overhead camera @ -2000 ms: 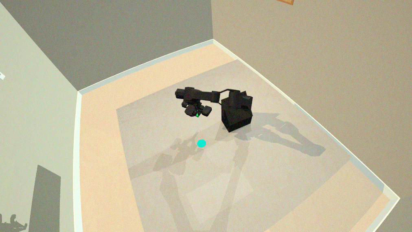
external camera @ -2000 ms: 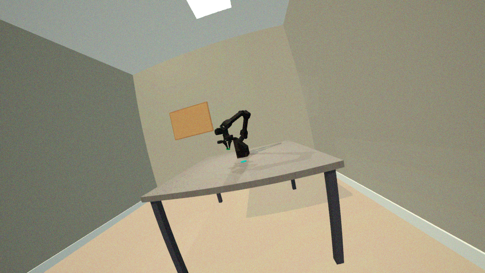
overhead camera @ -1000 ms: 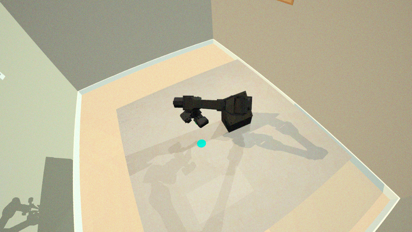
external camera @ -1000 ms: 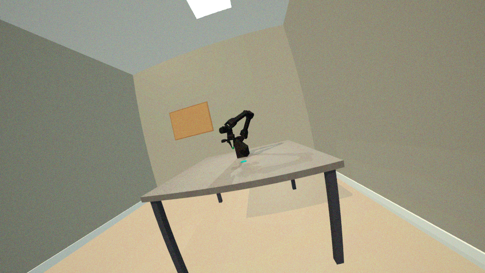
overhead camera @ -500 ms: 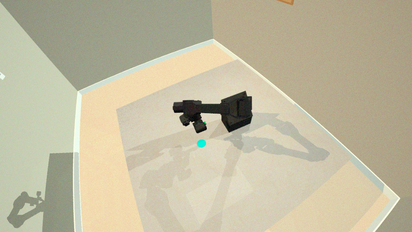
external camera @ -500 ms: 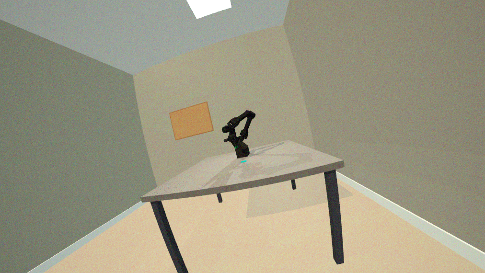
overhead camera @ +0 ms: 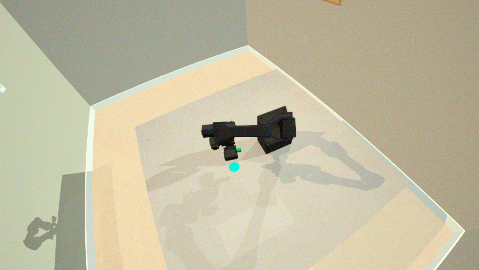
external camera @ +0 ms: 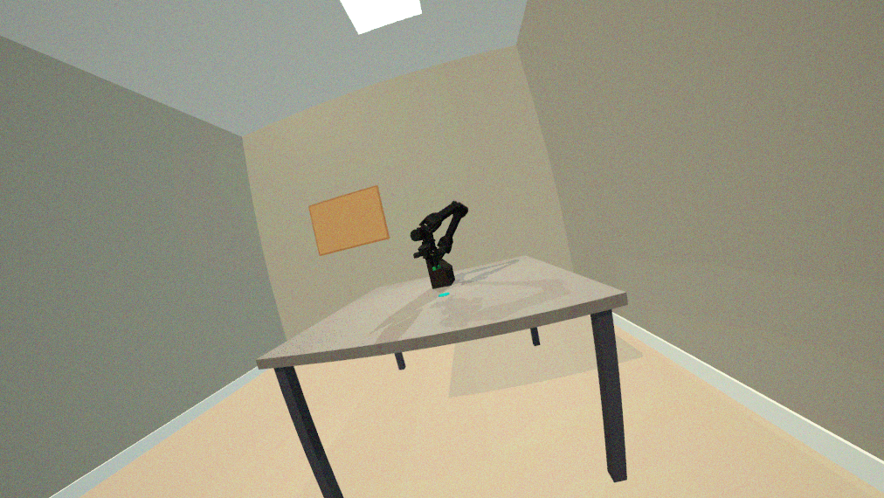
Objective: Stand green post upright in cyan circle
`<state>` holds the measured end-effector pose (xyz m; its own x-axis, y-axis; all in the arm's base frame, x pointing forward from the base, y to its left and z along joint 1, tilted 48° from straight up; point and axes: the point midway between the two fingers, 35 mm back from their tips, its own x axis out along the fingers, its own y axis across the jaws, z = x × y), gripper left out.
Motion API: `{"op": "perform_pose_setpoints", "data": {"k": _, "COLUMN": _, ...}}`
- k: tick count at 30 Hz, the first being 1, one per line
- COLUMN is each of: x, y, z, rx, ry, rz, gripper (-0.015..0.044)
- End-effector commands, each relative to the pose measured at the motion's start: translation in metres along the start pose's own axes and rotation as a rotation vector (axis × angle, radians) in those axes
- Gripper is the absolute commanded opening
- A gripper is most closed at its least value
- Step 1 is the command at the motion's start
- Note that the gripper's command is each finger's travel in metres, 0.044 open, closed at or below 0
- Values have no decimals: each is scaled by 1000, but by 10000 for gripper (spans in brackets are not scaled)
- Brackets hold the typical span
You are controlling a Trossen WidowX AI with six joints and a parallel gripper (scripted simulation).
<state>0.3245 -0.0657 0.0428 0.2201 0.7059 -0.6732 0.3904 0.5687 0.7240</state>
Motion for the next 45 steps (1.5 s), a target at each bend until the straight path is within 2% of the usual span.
{"op": "perform_pose_setpoints", "data": {"k": 1, "x": -3, "y": 10, "z": 1, "rx": 42, "ry": -9, "rz": 5, "gripper": 23}}
{"op": "perform_pose_setpoints", "data": {"k": 45, "x": 34, "y": -12, "z": 7, "rx": 17, "ry": -107, "rz": -198, "gripper": 23}}
